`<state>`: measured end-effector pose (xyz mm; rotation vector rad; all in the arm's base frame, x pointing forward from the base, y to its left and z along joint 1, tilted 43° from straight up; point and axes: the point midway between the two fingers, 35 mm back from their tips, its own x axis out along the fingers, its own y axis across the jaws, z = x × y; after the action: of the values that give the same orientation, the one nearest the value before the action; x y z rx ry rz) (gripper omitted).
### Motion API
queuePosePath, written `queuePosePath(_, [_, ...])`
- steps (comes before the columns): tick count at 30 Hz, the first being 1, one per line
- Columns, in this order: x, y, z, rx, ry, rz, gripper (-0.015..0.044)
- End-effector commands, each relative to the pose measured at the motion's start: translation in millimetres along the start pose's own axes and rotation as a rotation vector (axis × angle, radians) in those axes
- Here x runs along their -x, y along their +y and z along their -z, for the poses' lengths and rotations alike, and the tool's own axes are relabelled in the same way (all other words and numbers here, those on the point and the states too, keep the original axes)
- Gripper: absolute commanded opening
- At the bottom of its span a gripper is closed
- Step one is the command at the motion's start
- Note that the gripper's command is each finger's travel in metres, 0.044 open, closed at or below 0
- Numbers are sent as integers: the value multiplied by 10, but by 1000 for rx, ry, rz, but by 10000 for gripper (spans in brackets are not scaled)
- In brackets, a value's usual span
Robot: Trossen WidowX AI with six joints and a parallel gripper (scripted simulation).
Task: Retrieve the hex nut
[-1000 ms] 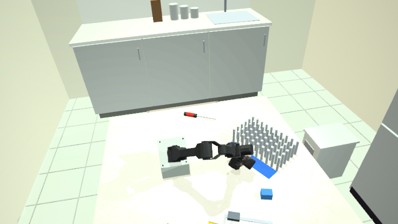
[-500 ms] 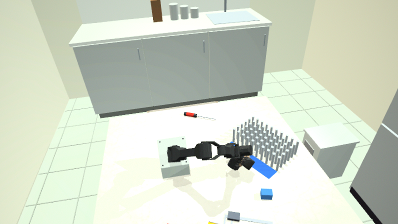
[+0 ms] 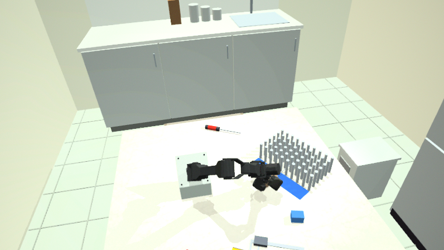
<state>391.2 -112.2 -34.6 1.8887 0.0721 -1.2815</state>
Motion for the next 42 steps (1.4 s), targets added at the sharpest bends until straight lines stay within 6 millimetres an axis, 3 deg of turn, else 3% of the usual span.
queuePosePath(1, [27, 10, -27, 1, 2, -3, 0])
queuePosePath(42, [184, 7, -270, 2, 0, -2, 0])
